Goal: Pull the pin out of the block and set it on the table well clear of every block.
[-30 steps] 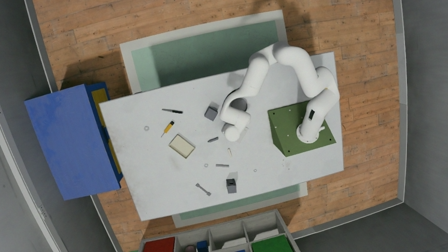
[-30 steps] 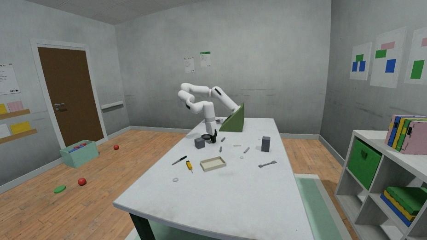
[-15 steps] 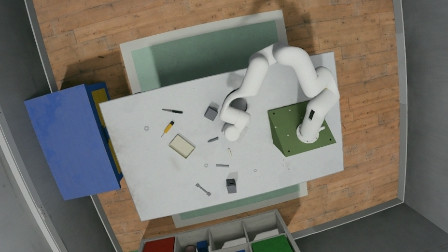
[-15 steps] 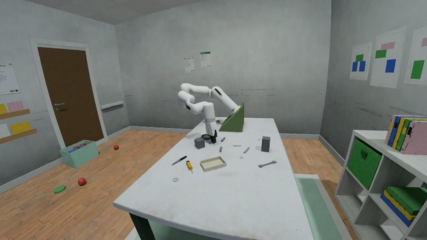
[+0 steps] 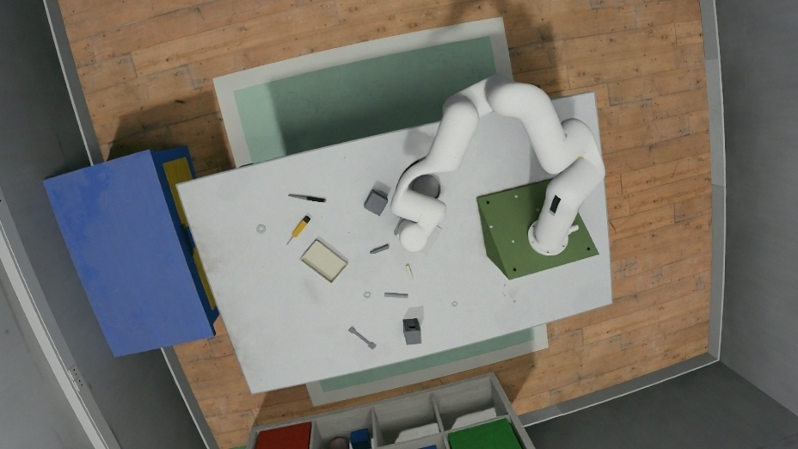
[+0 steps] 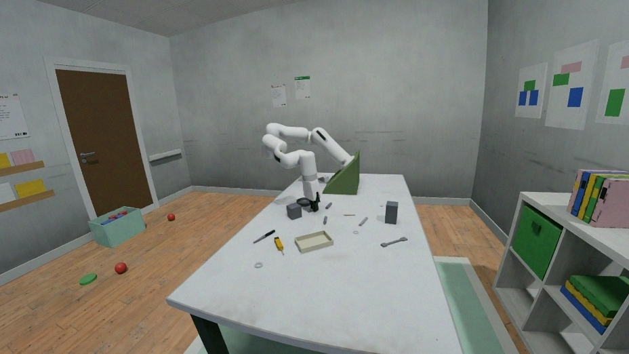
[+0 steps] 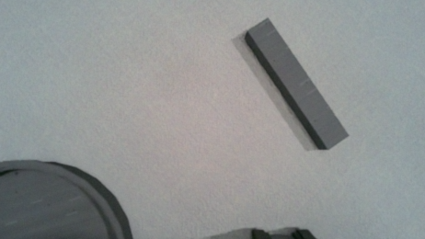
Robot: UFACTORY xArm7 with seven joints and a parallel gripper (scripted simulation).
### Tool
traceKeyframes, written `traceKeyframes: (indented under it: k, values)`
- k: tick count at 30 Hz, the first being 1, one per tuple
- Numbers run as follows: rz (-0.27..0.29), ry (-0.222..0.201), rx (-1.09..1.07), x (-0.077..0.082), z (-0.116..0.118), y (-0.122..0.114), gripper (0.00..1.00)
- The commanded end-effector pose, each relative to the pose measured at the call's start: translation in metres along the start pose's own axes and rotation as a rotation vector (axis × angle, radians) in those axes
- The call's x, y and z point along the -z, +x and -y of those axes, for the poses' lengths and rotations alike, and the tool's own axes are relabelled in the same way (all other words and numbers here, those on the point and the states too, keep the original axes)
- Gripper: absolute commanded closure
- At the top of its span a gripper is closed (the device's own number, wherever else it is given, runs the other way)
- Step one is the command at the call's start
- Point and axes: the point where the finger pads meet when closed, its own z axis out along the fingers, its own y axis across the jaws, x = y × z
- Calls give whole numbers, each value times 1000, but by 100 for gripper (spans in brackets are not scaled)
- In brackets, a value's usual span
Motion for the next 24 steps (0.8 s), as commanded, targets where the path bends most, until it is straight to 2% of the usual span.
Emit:
traceKeyframes:
  k: [1,17,18,23,24]
  values:
    - [3,-4,1,2,-2,-1,100]
    - [2,-4,1,1,-1,0,100]
    - [2,-4,1,1,-1,0,81]
    - [2,-4,1,1,-1,0,81]
    - [2,-4,1,1,-1,0,74]
